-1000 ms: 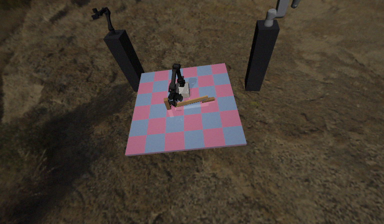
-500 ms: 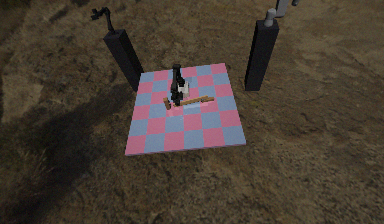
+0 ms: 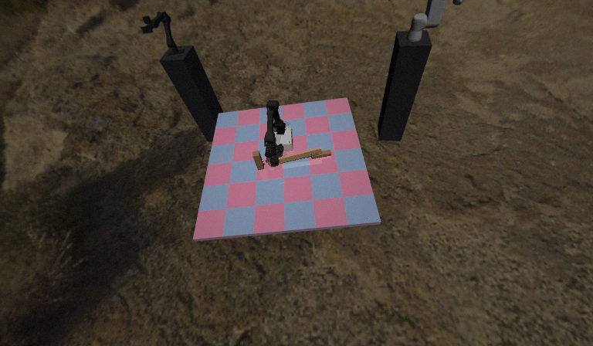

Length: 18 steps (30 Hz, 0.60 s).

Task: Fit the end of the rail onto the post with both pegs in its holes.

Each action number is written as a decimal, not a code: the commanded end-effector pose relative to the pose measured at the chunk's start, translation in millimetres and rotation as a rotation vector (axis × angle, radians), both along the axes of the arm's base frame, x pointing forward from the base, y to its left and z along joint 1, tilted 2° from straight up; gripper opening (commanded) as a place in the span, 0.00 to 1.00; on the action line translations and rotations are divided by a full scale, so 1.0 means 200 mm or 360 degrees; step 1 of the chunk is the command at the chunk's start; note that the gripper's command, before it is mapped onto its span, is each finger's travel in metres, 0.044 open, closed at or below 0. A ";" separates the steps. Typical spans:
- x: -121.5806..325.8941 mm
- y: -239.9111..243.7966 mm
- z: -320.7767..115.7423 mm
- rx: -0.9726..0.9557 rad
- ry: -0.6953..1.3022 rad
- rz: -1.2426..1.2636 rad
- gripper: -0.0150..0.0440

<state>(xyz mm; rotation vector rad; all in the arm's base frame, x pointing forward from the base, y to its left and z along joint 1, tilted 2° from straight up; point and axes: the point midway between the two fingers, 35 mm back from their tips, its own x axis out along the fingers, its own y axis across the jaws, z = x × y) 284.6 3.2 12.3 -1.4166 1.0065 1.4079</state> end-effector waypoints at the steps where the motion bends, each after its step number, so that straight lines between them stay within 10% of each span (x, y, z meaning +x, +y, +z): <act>1: 0.00 0.00 -0.03 0.0006 0.0003 0.0007 1.00; 18: 0.00 0.01 -0.17 0.0007 0.0003 0.0008 1.00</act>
